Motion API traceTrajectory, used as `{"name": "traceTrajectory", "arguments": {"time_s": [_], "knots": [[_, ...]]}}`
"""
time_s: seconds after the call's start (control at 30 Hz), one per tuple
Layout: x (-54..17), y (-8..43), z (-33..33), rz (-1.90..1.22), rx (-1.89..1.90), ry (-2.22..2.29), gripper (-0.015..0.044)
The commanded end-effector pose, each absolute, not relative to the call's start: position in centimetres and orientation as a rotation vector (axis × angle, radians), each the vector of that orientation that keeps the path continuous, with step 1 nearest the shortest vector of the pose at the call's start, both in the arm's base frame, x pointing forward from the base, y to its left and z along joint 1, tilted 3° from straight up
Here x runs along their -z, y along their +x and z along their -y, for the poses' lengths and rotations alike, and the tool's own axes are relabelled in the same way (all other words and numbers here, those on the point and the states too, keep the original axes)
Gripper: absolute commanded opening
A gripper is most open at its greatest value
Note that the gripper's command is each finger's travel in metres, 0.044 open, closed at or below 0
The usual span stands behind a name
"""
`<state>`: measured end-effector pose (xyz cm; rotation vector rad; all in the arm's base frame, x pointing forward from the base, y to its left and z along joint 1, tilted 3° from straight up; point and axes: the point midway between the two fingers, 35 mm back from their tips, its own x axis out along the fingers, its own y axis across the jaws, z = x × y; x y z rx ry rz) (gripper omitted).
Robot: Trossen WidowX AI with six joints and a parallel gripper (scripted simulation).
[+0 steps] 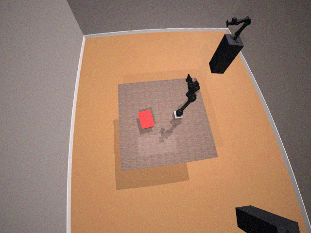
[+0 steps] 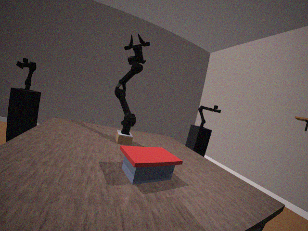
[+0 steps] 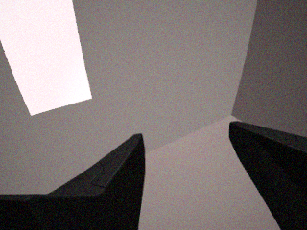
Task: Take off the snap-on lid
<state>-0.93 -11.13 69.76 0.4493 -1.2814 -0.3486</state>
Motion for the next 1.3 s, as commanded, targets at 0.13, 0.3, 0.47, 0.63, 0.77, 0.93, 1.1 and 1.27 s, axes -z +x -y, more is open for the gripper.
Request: {"name": "traceTrajectory", "arguments": {"time_s": [0.13,0.3,0.47,0.63,0.77,0.93,1.1,1.27], "knots": [[-68.3,7.2,3.3,1.151,0.108,0.343,0.0235],[-64.9,13.6,-0.9,0.985,-0.03,0.311,0.0235],[-61.5,18.0,-3.1,0.836,-0.121,0.337,0.0235],[-55.3,23.8,-5.2,0.583,-0.212,0.43,0.0235],[-51.8,26.3,-5.7,0.45,-0.234,0.494,0.0235],[-44.0,30.1,-6.0,0.172,-0.228,0.658,0.0235],[-38.1,31.8,-5.6,-0.028,-0.182,0.799,0.0235],[-29.3,32.5,-4.7,-0.308,-0.053,1.035,0.0235]]}}
